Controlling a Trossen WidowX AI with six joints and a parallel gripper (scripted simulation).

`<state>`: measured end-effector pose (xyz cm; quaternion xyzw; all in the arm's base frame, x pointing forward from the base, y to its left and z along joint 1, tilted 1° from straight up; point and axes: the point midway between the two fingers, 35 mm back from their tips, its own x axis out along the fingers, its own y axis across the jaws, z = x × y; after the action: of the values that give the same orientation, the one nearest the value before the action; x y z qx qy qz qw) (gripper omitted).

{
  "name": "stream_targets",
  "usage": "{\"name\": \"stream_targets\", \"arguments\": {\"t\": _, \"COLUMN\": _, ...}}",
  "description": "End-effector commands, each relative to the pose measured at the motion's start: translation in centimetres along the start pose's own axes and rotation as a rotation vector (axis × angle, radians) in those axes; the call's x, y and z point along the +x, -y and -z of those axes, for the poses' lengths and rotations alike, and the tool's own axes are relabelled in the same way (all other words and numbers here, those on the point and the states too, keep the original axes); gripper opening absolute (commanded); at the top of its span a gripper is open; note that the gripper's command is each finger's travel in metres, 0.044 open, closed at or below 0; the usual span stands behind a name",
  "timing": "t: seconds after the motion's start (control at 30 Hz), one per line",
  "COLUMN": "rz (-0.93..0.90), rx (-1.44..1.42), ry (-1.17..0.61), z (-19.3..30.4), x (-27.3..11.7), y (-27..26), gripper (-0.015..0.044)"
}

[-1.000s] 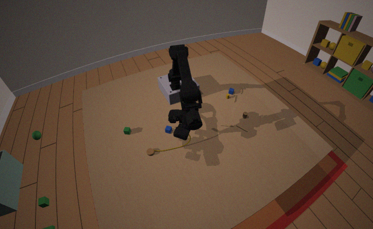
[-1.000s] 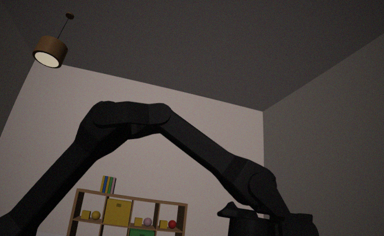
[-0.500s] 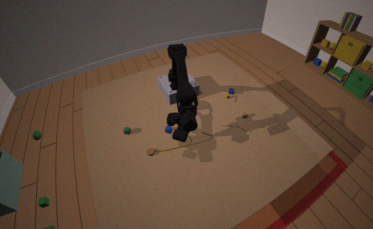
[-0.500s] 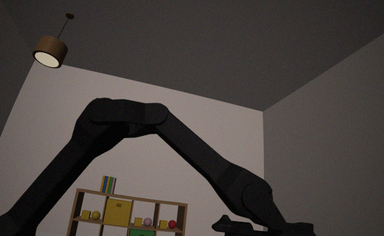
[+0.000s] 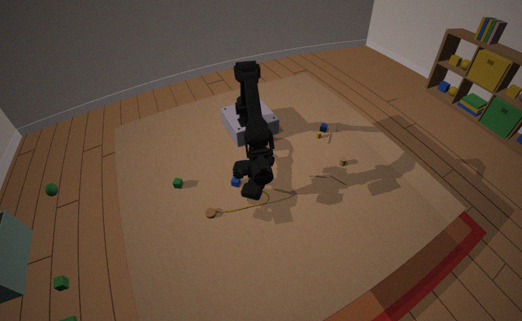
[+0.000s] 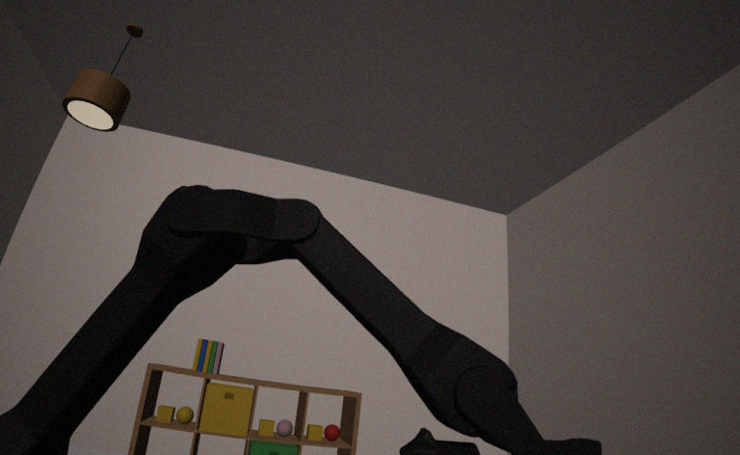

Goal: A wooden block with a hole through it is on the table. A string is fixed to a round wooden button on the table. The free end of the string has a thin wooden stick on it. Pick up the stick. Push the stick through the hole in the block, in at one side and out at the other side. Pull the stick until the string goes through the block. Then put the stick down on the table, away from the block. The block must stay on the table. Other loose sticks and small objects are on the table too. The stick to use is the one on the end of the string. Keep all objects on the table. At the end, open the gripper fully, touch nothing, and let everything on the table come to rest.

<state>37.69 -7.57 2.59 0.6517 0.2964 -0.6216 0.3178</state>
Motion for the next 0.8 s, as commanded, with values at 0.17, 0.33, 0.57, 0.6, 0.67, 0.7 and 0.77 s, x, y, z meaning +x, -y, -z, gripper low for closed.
{"name": "stream_targets", "arguments": {"t": 0.17, "rz": -0.004, "rx": 0.001, "ry": -0.009, "z": 1.2, "x": -0.1, "y": -0.2, "gripper": 0.0}}
{"name": "stream_targets", "arguments": {"t": 0.33, "rz": -0.005, "rx": 0.001, "ry": -0.01, "z": 1.9, "x": -0.1, "y": -0.2, "gripper": 0.0}}
{"name": "stream_targets", "arguments": {"t": 0.57, "rz": -0.005, "rx": 0.001, "ry": -0.012, "z": 2.8, "x": -0.2, "y": -0.3, "gripper": 0.0}}
{"name": "stream_targets", "arguments": {"t": 0.6, "rz": -0.005, "rx": 0.001, "ry": -0.012, "z": 2.9, "x": -0.2, "y": -0.3, "gripper": 0.0}}
{"name": "stream_targets", "arguments": {"t": 0.67, "rz": -0.005, "rx": 0.001, "ry": -0.013, "z": 3.2, "x": -0.2, "y": -0.3, "gripper": 0.0}}
{"name": "stream_targets", "arguments": {"t": 0.7, "rz": -0.005, "rx": 0.001, "ry": -0.013, "z": 3.3, "x": -0.2, "y": -0.3, "gripper": 0.0}}
{"name": "stream_targets", "arguments": {"t": 0.77, "rz": -0.005, "rx": 0.001, "ry": -0.014, "z": 3.6, "x": -0.2, "y": -0.3, "gripper": 0.0}}
